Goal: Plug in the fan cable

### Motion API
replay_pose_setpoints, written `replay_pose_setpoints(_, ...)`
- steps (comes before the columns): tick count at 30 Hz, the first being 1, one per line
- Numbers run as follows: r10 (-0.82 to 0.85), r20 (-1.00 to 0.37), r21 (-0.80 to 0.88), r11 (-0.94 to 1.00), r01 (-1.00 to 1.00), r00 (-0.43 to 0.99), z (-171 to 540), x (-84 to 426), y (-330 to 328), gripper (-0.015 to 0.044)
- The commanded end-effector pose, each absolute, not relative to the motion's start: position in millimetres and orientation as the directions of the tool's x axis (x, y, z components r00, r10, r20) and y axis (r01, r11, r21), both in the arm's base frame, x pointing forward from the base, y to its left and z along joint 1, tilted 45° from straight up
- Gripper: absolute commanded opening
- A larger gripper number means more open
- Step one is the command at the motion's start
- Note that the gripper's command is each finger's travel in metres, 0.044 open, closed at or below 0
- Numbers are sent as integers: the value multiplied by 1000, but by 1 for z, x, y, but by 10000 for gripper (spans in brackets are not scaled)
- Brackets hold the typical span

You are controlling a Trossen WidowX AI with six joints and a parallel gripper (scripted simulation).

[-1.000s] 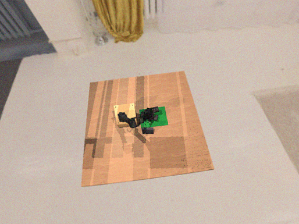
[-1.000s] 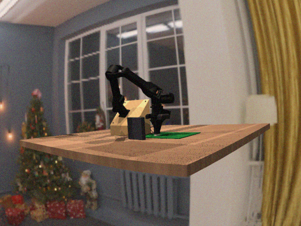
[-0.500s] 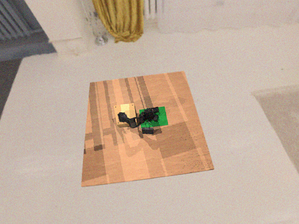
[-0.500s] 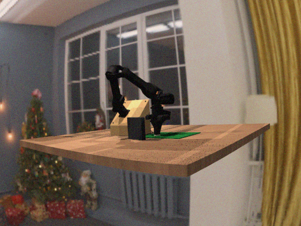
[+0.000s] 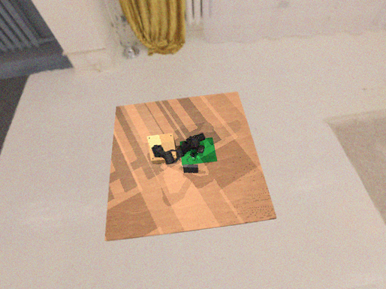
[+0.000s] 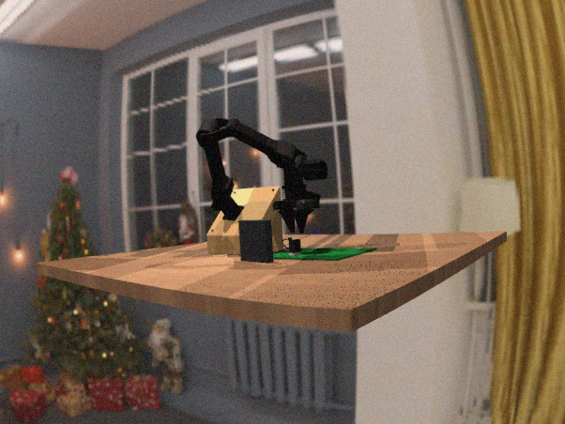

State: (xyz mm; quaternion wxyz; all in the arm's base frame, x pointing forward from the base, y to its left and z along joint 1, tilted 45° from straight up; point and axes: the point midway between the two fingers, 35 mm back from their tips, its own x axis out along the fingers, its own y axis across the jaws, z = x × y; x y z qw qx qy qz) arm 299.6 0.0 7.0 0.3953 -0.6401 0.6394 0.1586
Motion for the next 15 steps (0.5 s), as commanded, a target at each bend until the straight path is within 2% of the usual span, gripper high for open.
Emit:
replay_pose_setpoints(1,-693,-710,-302,141,-943,124,14,297,5,260)
replay_pose_setpoints(15,-688,-715,-304,143,-942,127,-62,331,91,260)
